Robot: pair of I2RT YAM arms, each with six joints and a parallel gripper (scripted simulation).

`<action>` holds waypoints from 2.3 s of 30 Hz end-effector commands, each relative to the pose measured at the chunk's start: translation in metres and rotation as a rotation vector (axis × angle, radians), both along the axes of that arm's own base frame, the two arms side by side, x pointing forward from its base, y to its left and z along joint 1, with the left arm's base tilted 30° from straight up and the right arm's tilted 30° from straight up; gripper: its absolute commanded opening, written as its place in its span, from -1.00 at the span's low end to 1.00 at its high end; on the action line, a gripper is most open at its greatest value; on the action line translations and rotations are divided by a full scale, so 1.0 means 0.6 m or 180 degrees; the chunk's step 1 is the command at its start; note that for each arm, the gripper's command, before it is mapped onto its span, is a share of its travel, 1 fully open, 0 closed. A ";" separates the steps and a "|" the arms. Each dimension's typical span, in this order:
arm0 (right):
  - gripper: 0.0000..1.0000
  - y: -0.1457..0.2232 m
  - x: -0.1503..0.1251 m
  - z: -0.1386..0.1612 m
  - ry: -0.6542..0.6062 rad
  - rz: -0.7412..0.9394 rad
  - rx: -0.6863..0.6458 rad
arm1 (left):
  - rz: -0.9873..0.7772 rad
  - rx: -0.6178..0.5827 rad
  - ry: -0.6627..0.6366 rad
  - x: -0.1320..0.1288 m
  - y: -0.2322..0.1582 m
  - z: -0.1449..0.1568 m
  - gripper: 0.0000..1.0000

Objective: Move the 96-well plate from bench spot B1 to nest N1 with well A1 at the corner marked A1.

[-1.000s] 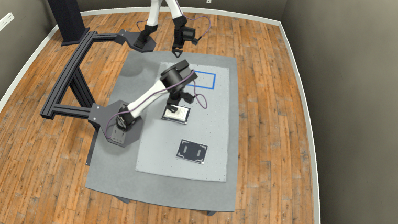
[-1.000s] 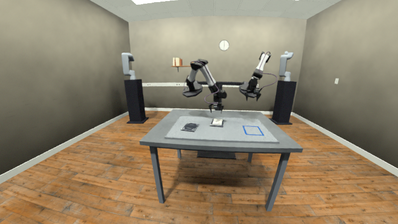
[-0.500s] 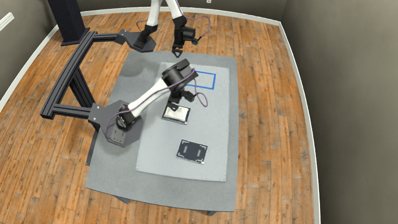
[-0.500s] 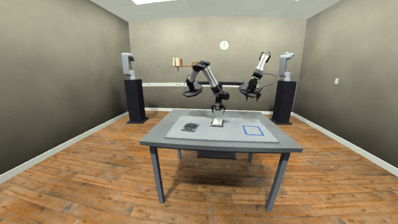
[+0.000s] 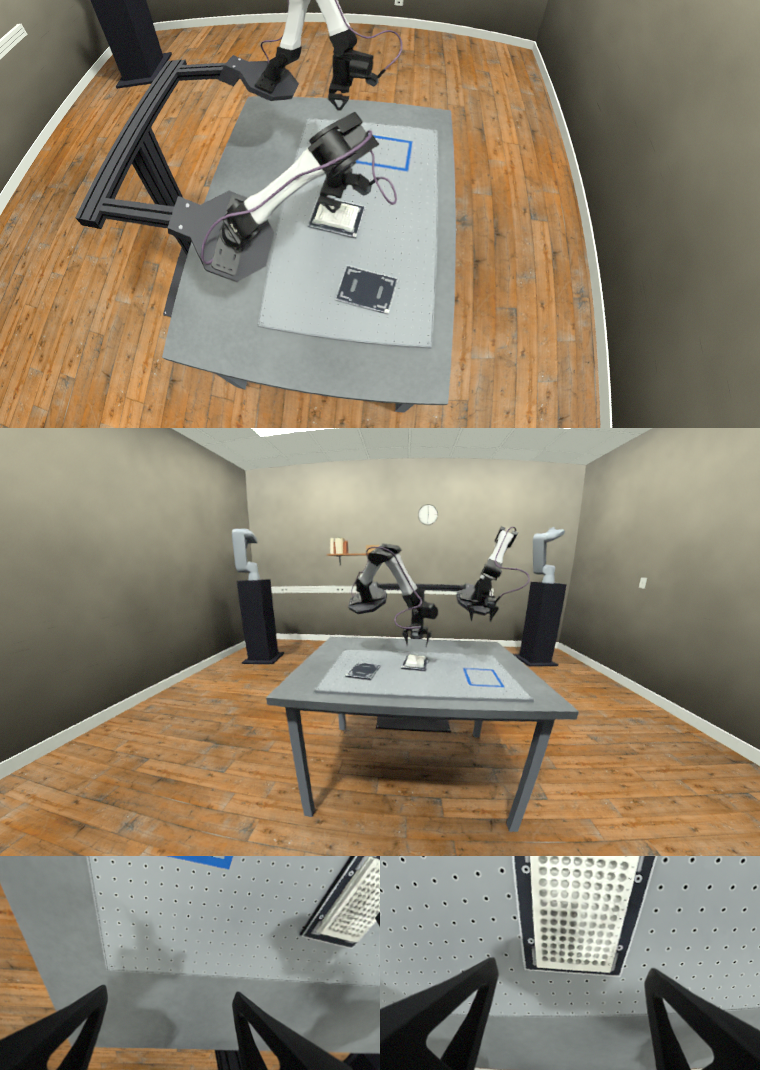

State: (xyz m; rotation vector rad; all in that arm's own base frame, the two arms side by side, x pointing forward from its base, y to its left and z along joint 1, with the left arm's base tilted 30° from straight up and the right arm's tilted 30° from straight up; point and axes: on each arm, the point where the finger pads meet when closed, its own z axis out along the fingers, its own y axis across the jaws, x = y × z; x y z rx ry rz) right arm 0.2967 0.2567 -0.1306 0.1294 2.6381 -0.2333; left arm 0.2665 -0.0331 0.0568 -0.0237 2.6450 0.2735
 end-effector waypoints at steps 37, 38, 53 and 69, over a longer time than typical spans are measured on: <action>1.00 -0.016 0.009 -0.023 0.0020 -0.0051 -0.0043 | -0.0008 0.0000 -0.0006 0.001 0.001 0.003 1.00; 1.00 -0.016 0.011 -0.025 0.0021 -0.0050 -0.0040 | -0.0008 0.0000 -0.0006 0.001 0.001 0.003 1.00; 1.00 -0.020 0.027 -0.057 0.0031 -0.0046 -0.0008 | -0.0008 0.0000 -0.0006 0.001 0.001 0.003 1.00; 1.00 -0.030 0.043 -0.091 0.0032 -0.0046 -0.0010 | -0.0008 0.0000 -0.0006 0.001 0.001 0.003 1.00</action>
